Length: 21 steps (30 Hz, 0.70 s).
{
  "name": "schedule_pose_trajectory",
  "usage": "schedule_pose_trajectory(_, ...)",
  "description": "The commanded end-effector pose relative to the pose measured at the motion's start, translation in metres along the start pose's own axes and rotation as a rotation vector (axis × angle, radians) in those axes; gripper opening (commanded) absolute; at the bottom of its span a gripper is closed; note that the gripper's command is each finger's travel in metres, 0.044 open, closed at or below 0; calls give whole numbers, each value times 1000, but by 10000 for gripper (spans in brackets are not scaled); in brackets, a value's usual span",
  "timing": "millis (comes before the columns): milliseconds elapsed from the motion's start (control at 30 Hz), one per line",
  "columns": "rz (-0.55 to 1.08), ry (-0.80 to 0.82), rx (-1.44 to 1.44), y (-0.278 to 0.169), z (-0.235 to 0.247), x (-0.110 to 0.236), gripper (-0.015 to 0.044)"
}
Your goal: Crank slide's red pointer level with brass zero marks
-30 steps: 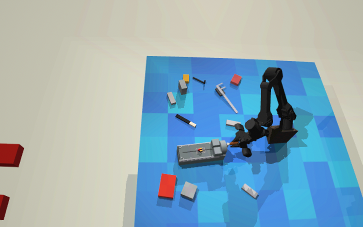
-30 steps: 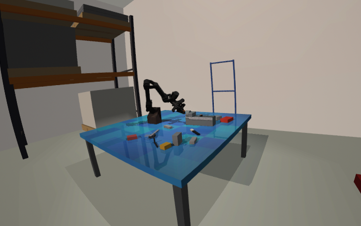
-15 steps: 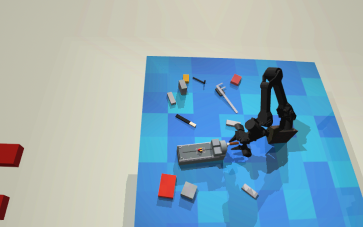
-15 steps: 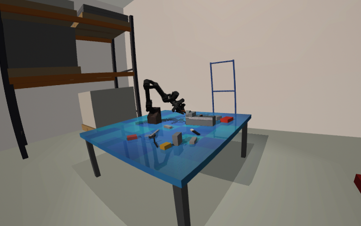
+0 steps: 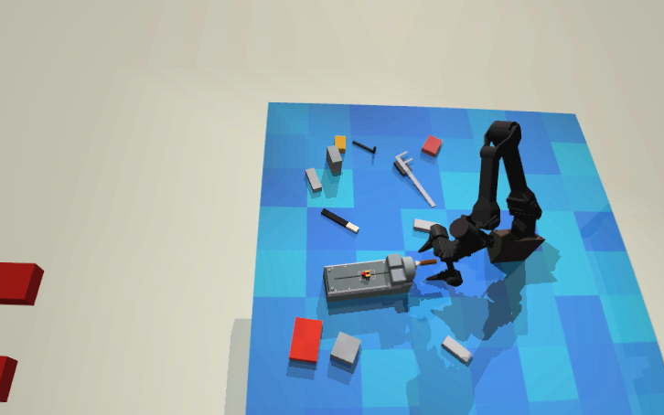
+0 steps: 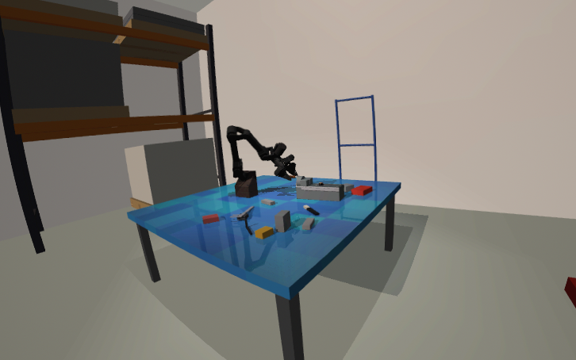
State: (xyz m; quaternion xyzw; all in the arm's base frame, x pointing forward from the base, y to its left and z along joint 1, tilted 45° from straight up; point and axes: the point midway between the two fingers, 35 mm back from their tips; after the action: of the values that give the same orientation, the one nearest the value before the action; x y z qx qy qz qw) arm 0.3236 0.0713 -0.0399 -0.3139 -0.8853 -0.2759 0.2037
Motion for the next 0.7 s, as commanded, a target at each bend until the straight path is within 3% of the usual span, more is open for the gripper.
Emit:
schedule_pose_trajectory(0, -6, -5, -14, 14, -4, 12, 440)
schedule_pose_trajectory(533, -7, 2, -8, 60, -9, 60, 440)
schedule_pose_trajectory(667, 1, 10, 5, 66, -10, 55, 440)
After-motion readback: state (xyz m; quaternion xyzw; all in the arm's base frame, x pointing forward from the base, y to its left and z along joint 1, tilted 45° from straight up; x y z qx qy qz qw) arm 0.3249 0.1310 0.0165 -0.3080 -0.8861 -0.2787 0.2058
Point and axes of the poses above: the point midway between the two fingers, 35 mm back from their tips, its own x axis back along the fingers, its own z axis across the jaws, y = z × x, and after that the axes turned 9 degrees about x, right-handed
